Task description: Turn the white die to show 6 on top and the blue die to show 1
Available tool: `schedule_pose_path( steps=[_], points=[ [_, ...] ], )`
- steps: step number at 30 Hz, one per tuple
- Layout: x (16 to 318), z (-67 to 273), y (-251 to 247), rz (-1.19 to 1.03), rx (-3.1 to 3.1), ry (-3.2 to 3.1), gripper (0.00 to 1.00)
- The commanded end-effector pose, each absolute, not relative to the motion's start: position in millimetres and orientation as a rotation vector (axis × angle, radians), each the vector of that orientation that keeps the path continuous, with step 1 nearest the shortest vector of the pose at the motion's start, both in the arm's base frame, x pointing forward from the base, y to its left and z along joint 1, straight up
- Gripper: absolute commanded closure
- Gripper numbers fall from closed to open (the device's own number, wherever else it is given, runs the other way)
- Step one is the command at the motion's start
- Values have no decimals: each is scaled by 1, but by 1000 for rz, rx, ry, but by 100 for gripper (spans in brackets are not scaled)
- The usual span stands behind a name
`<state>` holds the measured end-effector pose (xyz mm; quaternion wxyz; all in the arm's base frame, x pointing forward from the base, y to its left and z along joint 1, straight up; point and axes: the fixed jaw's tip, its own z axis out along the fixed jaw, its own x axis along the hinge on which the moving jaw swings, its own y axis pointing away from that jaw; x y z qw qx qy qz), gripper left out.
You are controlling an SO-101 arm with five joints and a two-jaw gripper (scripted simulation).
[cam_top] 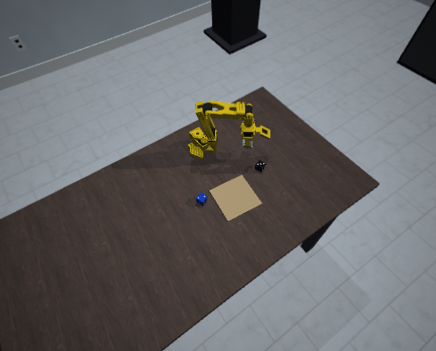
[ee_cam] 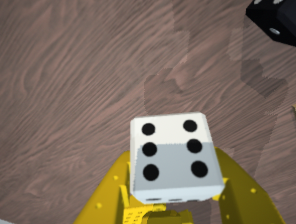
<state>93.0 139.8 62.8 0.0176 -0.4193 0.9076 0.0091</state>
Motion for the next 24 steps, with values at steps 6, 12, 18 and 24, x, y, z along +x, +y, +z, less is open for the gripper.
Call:
schedule_pose_path(
  steps=[6, 12, 18, 24],
  points=[
    [101, 68, 150, 167, -1233, 2659, 100],
    [106, 67, 155, 250, -1180, 2544, 100],
    [109, 68, 158, 285, -1155, 2491, 100],
    [109, 68, 158, 287, -1154, 2488, 100]
  ],
)
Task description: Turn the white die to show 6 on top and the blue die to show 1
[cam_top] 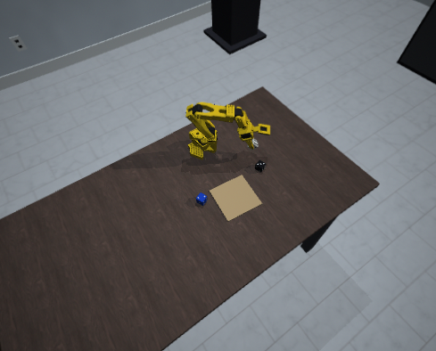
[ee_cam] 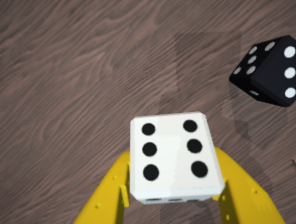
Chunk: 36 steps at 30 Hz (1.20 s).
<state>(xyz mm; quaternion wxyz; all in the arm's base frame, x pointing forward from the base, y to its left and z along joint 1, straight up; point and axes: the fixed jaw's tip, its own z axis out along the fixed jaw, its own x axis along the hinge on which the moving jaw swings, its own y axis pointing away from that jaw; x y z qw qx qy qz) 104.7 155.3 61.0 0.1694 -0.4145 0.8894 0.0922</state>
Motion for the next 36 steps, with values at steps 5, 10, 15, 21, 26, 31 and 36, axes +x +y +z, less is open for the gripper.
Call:
schedule_pose_path(
  steps=[5, 10, 15, 21, 26, 31, 36],
  points=[
    [110, 67, 159, 300, -1145, 2468, 100],
    [114, 66, 163, 342, -1114, 2399, 100],
    [118, 66, 167, 388, -1077, 2316, 100],
    [122, 68, 171, 439, -1031, 2215, 100],
    [125, 69, 173, 467, -1003, 2153, 100],
    [125, 69, 173, 473, -998, 2141, 100],
    [125, 69, 173, 473, -997, 2140, 100]
  ],
)
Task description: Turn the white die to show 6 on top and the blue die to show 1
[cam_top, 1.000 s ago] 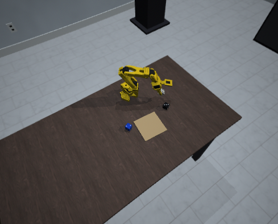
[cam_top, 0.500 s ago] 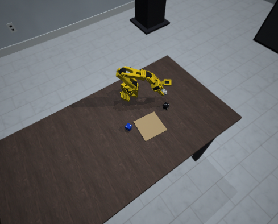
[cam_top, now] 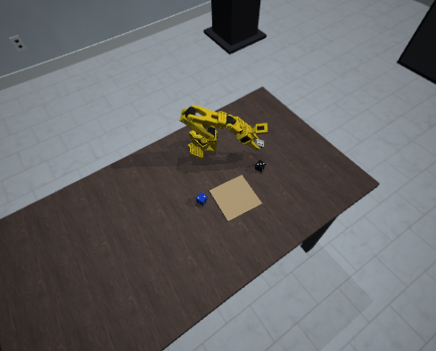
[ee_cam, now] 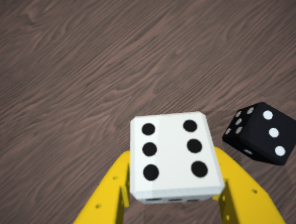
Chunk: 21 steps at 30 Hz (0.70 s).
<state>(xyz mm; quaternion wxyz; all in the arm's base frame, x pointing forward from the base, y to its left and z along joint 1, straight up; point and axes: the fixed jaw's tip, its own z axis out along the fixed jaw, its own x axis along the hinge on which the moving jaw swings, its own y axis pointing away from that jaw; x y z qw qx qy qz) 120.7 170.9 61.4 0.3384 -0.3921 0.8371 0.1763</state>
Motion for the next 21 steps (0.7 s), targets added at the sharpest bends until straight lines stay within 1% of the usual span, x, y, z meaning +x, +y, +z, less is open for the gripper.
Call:
schedule_pose_path(
  steps=[1, 21],
  points=[
    [125, 69, 173, 474, -997, 2139, 100],
    [138, 65, 187, 543, -920, 1971, 100]
  ],
)
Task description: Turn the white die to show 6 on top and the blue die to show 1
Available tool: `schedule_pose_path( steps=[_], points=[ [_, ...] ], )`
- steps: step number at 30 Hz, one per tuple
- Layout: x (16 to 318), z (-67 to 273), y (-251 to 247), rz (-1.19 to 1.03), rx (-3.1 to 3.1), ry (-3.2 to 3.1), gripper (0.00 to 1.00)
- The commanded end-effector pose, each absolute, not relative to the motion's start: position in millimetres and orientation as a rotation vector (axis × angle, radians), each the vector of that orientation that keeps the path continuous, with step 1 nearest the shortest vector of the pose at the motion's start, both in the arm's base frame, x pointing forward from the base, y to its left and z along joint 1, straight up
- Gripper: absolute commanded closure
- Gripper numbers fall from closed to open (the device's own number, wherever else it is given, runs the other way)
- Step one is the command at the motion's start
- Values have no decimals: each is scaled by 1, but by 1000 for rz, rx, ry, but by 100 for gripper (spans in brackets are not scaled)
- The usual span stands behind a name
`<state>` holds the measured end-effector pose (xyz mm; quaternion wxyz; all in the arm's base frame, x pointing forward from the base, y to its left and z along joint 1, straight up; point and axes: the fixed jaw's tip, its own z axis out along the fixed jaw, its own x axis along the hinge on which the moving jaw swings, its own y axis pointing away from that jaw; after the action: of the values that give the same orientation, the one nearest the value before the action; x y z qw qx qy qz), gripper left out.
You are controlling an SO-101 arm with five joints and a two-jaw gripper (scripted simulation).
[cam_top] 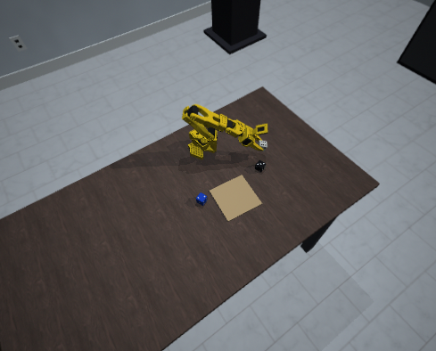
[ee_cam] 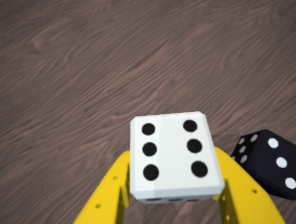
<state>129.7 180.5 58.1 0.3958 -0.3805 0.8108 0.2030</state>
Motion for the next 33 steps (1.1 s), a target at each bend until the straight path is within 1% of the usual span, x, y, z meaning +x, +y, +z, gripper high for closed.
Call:
schedule_pose_path(
  steps=[1, 17, 33],
  points=[
    [138, 65, 187, 549, -913, 1956, 100],
    [142, 68, 189, 603, -841, 1799, 100],
    [142, 68, 189, 608, -835, 1784, 100]
  ],
)
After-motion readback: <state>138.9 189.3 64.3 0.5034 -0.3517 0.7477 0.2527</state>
